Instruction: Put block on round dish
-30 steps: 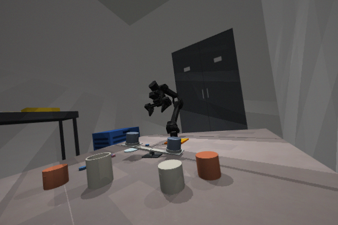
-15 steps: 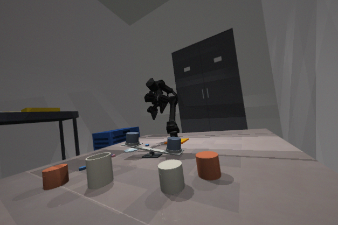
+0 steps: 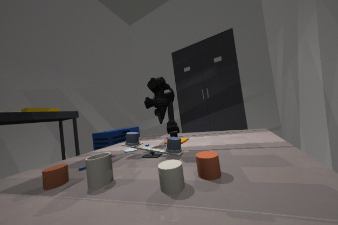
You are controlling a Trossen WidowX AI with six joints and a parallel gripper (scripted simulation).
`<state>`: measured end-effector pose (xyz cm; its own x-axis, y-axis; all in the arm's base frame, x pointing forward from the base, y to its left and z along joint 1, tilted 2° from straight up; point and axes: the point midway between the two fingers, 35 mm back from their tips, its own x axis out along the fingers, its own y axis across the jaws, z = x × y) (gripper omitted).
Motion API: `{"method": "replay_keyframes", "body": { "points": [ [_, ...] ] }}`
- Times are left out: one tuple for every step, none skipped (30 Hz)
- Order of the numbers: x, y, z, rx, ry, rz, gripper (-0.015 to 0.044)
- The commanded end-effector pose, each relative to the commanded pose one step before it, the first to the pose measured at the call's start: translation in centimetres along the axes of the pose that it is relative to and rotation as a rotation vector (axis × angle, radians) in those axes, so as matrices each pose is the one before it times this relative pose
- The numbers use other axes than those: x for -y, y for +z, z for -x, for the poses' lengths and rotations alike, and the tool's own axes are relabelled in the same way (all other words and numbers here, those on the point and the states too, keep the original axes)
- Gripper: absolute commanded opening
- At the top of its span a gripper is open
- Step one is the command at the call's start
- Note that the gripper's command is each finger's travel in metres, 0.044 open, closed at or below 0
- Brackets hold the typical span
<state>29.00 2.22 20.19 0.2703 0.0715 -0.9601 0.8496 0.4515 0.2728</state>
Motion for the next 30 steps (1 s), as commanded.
{"method": "replay_keyframes", "body": {
  "points": [
    [-1.006, -0.548, -1.147, -0.01517, -0.05223, -0.1102, 0.0440],
    [-0.252, -0.212, -0.331, -0.00332, -0.01453, -0.0299, 0.0440],
    [-0.246, -0.226, -0.335, -0.00258, -0.01470, -0.0299, 0.0440],
    [-0.239, -0.239, -0.337, -0.00184, -0.01479, -0.0298, 0.0440],
    [-0.230, -0.251, -0.340, -0.00108, -0.01485, -0.0298, 0.0440],
    [-0.222, -0.264, -0.342, -0.00033, -0.01487, -0.0297, 0.0440],
    [-0.212, -0.276, -0.345, 0.00042, -0.01486, -0.0296, 0.0440],
    [-0.202, -0.288, -0.347, 0.00118, -0.01481, -0.0296, 0.0440],
    [-0.191, -0.299, -0.349, 0.00192, -0.01472, -0.0295, 0.0440],
    [-0.180, -0.310, -0.352, 0.00267, -0.01459, -0.0294, 0.0440],
    [-0.168, -0.321, -0.354, 0.00340, -0.01443, -0.0294, 0.0440],
    [-0.156, -0.331, -0.356, 0.00413, -0.01423, -0.0293, 0.0440],
    [-0.144, -0.342, -0.360, 0.00487, -0.01407, -0.0294, 0.0440],
    [-0.130, -0.351, -0.362, 0.00559, -0.01380, -0.0294, 0.0440],
    [-0.115, -0.358, -0.363, 0.00626, -0.01345, -0.0292, 0.0440],
    [-0.081, -0.291, -0.290, 0.00547, -0.01046, -0.0232, 0.0440],
    [-0.044, -0.177, -0.175, 0.00348, -0.00617, -0.0139, 0.0440],
    [-0.014, -0.060, -0.058, 0.00119, -0.00204, -0.0046, 0.0440],
    [0.000, 0.000, 0.000, 0.00000, 0.00000, 0.0000, 0.0440],
    [0.000, 0.000, 0.000, 0.00000, 0.00000, 0.0000, 0.0440],
    [0.000, 0.000, 0.000, 0.00000, 0.00000, 0.0000, 0.0440],
    [0.000, 0.000, 0.000, 0.00000, 0.00000, 0.0000, 0.0440],
    [-0.002, -0.001, -0.083, 0.00000, 0.00000, 0.0000, 0.0440],
    [-0.005, -0.002, -0.250, 0.00000, 0.00001, 0.0000, 0.0440],
    [-0.003, -0.001, -0.417, 0.00000, 0.00001, 0.0000, 0.0440],
    [0.003, 0.001, -0.417, 0.00000, 0.00000, 0.0000, 0.0440],
    [0.005, 0.002, -0.250, 0.00000, 0.00000, 0.0000, 0.0440],
    [0.002, 0.001, -0.083, 0.00000, 0.00000, 0.0000, 0.0440],
    [0.000, 0.000, 0.000, 0.00000, 0.00000, 0.0000, 0.0440],
    [0.000, 0.000, 0.000, 0.00000, 0.00000, 0.0000, 0.0440]
  ]
}}
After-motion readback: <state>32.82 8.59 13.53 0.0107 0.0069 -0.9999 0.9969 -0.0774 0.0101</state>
